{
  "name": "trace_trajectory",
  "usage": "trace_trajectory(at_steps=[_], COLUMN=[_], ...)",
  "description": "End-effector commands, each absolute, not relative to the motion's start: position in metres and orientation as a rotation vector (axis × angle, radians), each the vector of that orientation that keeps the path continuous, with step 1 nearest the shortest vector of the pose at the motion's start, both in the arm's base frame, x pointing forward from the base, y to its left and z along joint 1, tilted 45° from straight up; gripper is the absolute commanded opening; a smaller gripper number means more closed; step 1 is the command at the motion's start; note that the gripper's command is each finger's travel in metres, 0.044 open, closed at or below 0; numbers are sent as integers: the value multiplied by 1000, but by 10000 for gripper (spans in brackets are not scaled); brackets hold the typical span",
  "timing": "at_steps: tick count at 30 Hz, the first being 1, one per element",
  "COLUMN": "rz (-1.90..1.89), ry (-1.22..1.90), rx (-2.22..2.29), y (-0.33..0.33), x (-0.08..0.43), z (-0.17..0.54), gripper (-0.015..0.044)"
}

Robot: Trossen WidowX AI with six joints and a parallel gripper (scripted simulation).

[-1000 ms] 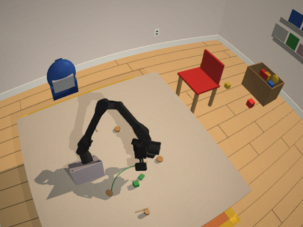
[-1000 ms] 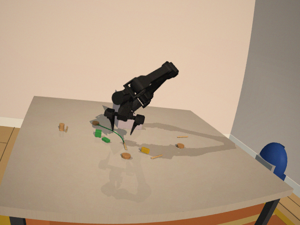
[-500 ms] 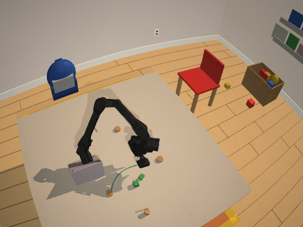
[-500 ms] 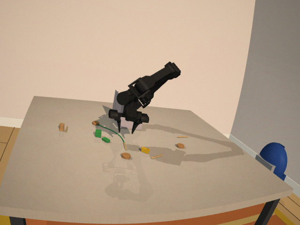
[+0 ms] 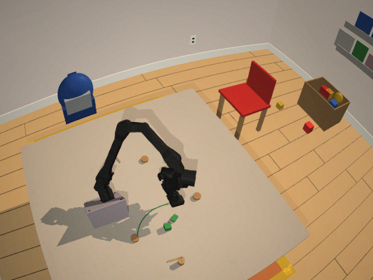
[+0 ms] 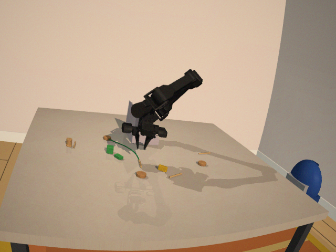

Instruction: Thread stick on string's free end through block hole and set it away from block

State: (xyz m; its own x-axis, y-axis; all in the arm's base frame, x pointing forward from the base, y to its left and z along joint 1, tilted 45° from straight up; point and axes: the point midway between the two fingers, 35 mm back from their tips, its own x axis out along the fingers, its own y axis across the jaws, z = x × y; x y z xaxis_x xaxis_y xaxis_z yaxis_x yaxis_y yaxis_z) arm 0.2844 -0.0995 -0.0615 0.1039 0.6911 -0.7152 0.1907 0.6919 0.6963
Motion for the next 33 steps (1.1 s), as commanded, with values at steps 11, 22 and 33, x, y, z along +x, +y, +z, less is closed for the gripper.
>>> trace_trajectory(at_steps=[11,22,33], rz=[432,432,434], ry=[1449,1449,1448], rx=[779,779,781], y=[-86,-73,-60], x=[287,289,290], z=[-75,-88,-100], gripper=[125,125,125])
